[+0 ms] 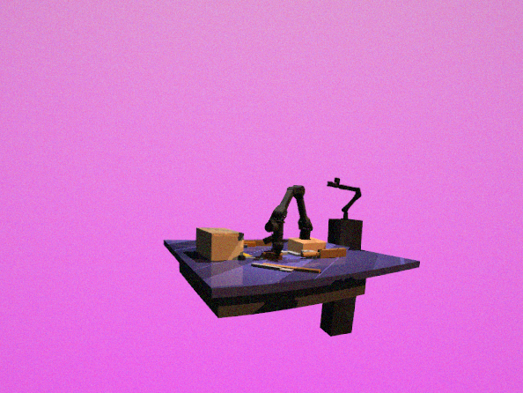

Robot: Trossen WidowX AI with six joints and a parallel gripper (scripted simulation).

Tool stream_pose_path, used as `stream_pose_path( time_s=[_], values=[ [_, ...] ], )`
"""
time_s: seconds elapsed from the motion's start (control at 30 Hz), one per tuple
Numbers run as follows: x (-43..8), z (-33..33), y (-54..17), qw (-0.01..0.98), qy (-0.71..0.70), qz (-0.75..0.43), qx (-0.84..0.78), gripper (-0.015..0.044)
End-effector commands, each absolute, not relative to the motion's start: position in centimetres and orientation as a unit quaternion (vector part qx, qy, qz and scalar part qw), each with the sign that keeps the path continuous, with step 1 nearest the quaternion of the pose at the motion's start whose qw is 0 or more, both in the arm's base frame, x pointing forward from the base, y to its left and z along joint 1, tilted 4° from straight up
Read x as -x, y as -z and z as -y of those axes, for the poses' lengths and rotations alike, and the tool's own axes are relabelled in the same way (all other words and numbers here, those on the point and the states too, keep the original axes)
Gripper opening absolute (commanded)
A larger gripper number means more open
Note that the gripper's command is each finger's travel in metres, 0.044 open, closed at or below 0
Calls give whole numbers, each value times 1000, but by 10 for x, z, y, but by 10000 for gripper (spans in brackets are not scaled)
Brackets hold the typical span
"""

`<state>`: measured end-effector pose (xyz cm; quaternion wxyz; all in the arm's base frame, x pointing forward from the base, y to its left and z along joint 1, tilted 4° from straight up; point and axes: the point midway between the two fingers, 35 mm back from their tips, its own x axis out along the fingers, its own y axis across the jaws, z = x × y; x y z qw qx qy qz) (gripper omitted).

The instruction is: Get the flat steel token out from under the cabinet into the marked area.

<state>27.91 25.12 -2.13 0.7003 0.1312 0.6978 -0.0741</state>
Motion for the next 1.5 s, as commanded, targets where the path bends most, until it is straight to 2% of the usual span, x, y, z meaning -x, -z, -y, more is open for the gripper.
stream_pose_path(
  time_s=[0.0,0.97,1.47],
  values=[
    [-287,-250,21,701,73,-697,-132,0],
    [-328,-240,21,702,73,-696,-131,0],
    [-325,-227,23,702,74,-696,-131,0]
  ],
)
